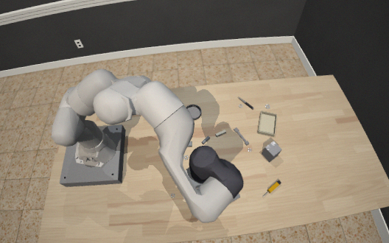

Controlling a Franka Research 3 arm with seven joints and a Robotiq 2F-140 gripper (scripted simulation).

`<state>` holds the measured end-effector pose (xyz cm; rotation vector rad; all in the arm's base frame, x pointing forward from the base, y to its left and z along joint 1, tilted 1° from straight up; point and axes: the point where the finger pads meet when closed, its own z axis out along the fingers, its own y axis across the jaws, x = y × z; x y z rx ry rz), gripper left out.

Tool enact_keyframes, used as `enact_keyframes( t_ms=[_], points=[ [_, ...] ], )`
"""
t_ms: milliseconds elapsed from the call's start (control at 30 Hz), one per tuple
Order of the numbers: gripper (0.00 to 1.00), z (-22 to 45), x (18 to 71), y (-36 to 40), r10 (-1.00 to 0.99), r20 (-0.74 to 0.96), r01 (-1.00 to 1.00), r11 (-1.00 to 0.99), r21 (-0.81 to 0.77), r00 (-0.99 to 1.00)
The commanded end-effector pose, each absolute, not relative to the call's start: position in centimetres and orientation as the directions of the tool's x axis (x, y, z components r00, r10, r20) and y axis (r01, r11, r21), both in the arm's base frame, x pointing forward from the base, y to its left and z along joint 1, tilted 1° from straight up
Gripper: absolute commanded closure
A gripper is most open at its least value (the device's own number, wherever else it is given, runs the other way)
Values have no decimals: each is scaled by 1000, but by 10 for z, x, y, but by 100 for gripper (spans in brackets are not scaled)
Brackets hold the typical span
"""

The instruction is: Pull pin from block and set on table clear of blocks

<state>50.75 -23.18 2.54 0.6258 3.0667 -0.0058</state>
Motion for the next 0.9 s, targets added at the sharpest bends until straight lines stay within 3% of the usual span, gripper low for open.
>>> enact_keyframes(
  t_ms=[0, 867],
  points=[
    [90, 24, 508, -232, 392, -14, 392, 920, -1, -920],
    [90, 23, 502, -230, 392, -14, 392, 920, -1, -920]
  ],
)
